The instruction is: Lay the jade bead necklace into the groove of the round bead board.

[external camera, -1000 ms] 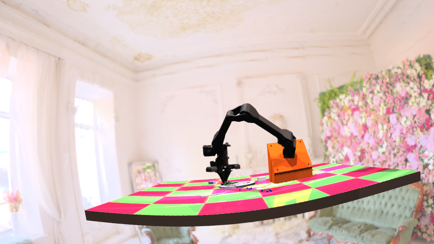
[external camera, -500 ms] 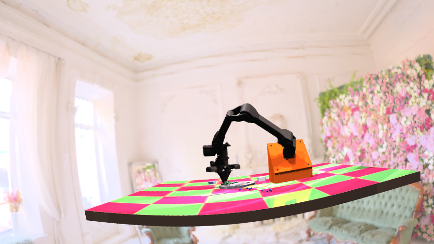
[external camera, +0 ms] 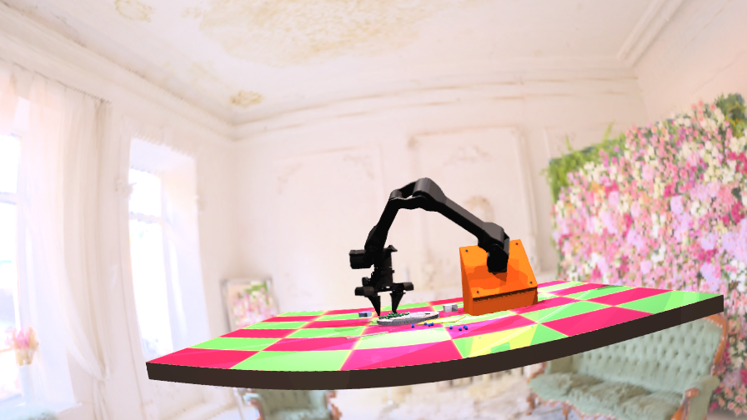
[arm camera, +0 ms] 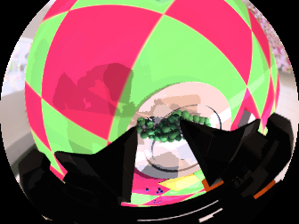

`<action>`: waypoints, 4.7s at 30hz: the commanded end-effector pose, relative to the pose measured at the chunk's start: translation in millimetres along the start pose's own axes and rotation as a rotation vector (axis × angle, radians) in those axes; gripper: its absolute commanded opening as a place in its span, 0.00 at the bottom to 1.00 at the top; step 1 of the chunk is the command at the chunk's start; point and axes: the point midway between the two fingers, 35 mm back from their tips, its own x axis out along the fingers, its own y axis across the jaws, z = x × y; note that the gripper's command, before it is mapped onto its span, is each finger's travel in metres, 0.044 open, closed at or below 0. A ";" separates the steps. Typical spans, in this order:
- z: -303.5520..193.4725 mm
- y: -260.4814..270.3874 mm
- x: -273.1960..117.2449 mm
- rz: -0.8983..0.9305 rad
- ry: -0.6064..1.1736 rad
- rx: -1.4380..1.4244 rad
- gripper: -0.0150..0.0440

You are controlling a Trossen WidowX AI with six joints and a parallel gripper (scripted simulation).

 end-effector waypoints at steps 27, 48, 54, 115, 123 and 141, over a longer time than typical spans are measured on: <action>-1.1 -0.2 -0.2 -0.003 0.003 0.001 1.00; -1.1 -0.2 -0.2 -0.003 0.003 0.001 1.00; -1.1 -0.2 -0.2 -0.003 0.003 0.001 1.00; -4.6 -81.6 -24.5 -0.008 0.014 -1.594 0.46; -5.6 -82.6 -12.2 -0.005 0.018 -1.591 0.46; -5.4 -82.2 0.7 -0.008 0.018 -1.598 0.40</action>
